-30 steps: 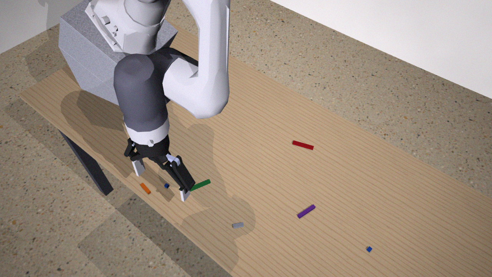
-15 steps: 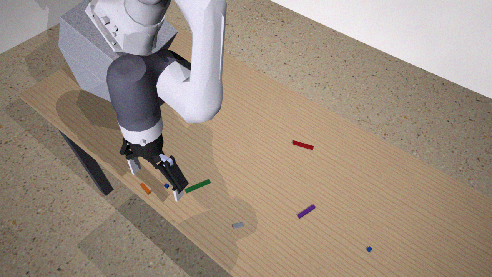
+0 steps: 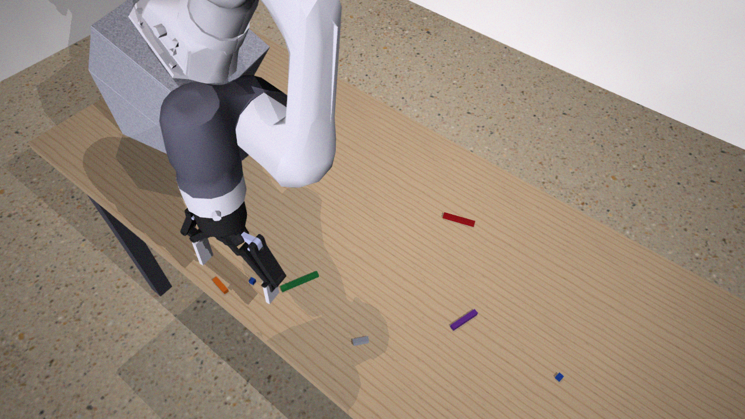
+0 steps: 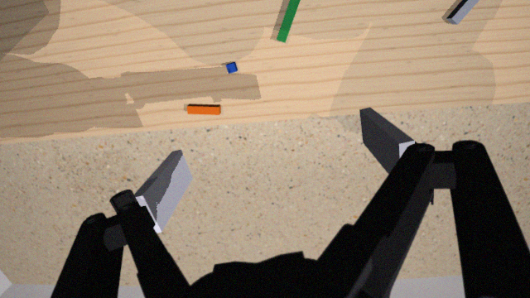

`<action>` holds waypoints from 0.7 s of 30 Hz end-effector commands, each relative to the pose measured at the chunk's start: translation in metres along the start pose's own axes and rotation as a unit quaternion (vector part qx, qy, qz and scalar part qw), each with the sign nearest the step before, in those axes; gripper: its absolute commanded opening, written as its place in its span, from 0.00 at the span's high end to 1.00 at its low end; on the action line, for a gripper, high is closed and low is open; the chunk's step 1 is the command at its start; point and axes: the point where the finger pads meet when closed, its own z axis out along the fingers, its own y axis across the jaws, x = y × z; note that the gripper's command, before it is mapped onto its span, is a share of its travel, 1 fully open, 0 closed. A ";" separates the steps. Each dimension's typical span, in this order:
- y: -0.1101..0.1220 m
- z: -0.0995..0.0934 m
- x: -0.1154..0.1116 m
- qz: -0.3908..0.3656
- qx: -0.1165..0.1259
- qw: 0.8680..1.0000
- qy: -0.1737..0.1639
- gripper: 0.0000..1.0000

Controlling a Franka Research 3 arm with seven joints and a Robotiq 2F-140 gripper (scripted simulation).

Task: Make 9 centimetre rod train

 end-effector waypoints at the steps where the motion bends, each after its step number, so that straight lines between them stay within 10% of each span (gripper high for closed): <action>1: 0.001 0.000 0.000 -0.008 -0.002 1.000 0.000 0.00; 21: -0.017 0.008 0.000 0.003 -0.001 1.000 0.006 0.00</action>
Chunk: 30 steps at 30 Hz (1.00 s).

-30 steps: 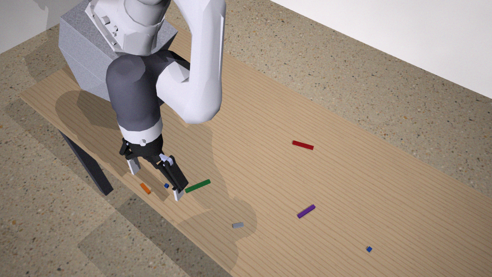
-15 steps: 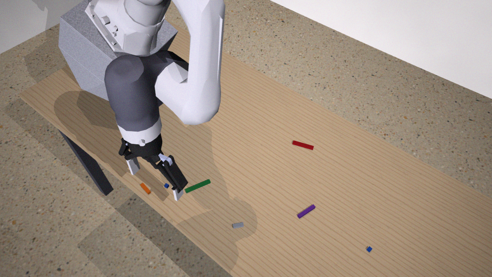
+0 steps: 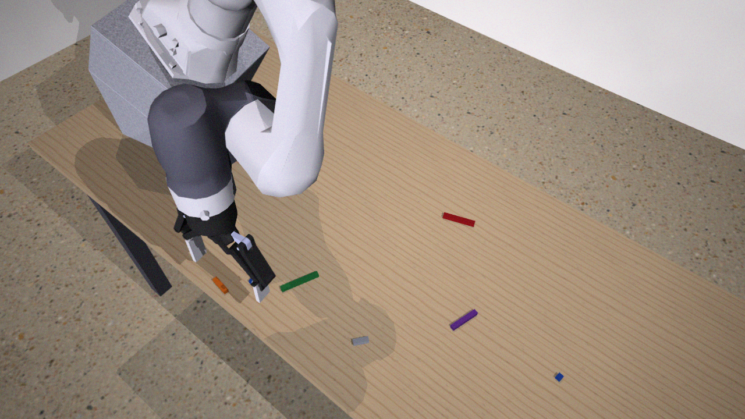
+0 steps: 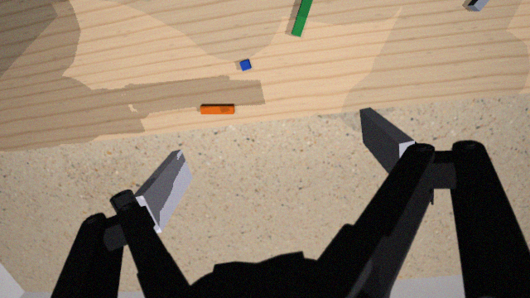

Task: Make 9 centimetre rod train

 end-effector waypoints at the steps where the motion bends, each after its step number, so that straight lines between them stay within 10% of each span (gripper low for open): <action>1: 0.001 0.001 0.001 -0.015 -0.003 1.000 0.002 0.00; 30: -0.014 0.008 -0.001 -0.005 -0.004 1.000 0.004 0.00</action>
